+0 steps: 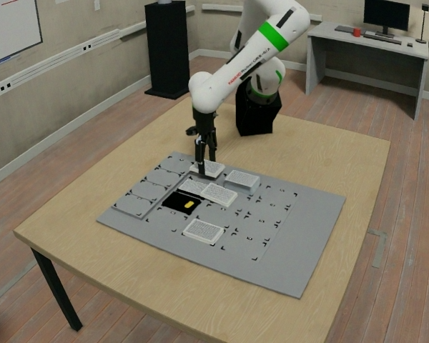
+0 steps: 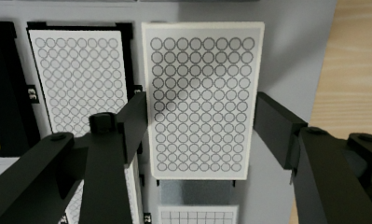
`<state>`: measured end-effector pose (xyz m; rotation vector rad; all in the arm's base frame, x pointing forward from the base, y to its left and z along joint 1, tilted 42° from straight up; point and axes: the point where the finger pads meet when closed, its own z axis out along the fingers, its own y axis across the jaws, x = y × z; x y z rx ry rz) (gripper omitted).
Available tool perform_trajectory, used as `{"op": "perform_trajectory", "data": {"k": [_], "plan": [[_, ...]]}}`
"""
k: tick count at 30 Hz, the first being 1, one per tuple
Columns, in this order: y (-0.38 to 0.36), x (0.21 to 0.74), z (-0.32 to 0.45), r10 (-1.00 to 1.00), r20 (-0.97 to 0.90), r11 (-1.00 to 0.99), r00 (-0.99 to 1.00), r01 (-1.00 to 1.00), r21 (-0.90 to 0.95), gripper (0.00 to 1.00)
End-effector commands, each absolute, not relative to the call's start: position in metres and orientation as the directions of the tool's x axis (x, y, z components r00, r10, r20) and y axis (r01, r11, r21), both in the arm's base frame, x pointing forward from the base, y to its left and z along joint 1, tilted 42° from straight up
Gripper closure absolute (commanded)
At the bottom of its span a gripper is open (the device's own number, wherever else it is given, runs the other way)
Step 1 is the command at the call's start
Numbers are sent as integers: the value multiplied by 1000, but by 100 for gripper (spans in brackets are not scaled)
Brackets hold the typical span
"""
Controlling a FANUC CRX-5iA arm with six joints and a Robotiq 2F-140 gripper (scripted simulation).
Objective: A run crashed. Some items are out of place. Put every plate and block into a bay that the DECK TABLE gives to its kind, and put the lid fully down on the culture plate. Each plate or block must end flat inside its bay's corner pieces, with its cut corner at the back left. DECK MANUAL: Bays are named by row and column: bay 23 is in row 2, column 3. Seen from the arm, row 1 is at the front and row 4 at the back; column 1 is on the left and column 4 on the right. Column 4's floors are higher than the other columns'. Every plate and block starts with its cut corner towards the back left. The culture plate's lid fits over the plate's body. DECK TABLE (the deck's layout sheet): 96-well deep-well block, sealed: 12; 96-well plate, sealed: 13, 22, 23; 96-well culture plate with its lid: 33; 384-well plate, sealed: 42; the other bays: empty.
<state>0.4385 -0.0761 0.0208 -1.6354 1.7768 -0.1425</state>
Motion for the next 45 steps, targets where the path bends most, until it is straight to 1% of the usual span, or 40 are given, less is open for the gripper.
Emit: {"op": "perform_trajectory", "data": {"k": [1, 22, 45], "plan": [[-77, 439, 21, -908, -415, 194, 50, -830, -524, 90], [-67, 453, 2, -908, -415, 194, 50, -830, -524, 90], [-67, 453, 2, -908, -415, 194, 50, -830, -524, 90]]}}
